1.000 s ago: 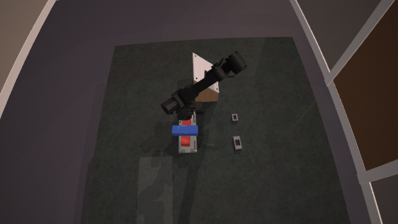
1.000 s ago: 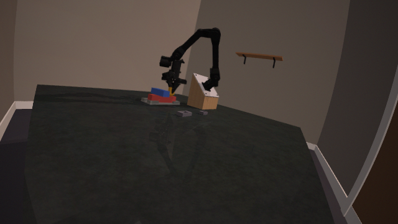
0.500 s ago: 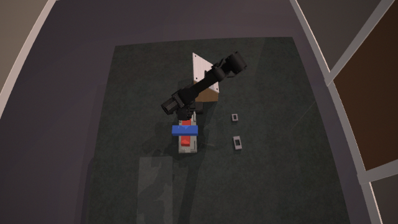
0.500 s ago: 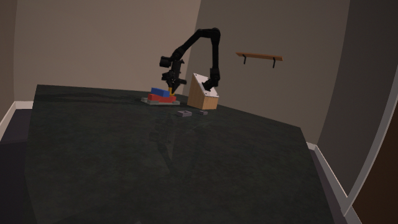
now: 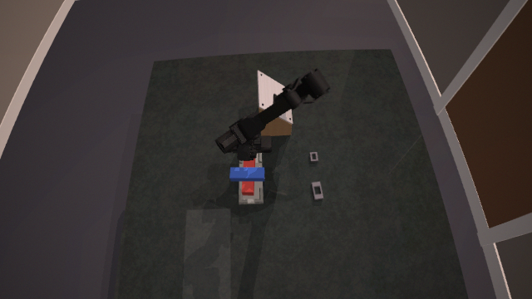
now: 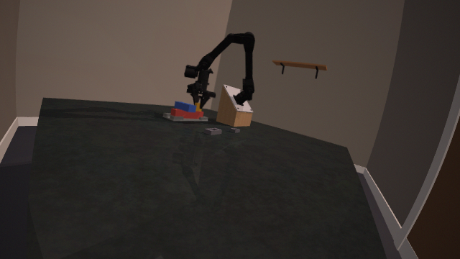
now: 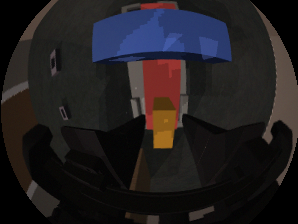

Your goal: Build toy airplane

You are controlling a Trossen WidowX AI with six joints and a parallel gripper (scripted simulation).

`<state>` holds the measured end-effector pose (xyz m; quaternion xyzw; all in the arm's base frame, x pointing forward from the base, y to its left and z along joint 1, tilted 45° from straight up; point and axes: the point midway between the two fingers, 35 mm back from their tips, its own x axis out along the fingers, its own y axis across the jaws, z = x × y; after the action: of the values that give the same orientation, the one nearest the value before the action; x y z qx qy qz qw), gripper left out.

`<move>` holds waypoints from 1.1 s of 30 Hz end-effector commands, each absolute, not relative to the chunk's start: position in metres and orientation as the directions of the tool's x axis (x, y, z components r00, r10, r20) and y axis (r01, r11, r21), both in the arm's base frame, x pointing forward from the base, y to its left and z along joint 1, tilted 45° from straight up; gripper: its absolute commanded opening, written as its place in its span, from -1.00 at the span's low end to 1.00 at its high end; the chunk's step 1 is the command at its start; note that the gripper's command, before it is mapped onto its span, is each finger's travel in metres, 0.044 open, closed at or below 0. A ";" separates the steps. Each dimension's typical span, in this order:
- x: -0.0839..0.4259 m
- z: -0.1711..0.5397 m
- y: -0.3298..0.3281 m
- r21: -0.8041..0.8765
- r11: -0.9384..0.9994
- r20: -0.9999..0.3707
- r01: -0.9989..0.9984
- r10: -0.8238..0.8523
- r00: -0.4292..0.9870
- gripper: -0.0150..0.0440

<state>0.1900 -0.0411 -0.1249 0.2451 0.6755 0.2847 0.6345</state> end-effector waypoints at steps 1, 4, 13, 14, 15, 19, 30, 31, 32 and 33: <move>0.190 -0.125 -0.041 0.695 0.719 -0.718 -0.030 0.691 -0.075 0.39; 0.190 -0.125 -0.041 0.695 0.719 -0.718 -0.030 0.691 -0.075 0.39; 0.197 -0.062 -0.104 0.695 0.719 -0.718 -0.025 0.692 -0.075 0.39; 0.197 -0.060 -0.106 0.695 0.718 -0.718 -0.025 0.692 -0.075 0.39; 0.197 -0.060 -0.106 0.695 0.718 -0.718 -0.025 0.692 -0.075 0.39; 0.200 -0.061 -0.107 0.695 0.718 -0.718 -0.025 0.692 -0.074 0.39; 0.200 -0.061 -0.107 0.695 0.718 -0.718 -0.025 0.692 -0.074 0.39; 0.200 -0.061 -0.107 0.695 0.718 -0.718 -0.025 0.692 -0.074 0.39; 0.200 -0.061 -0.107 0.695 0.718 -0.718 -0.025 0.692 -0.074 0.39; 0.200 -0.061 -0.107 0.695 0.718 -0.718 -0.025 0.692 -0.074 0.39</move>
<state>0.2001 -0.1059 -0.0616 0.2499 0.6750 0.2828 0.6340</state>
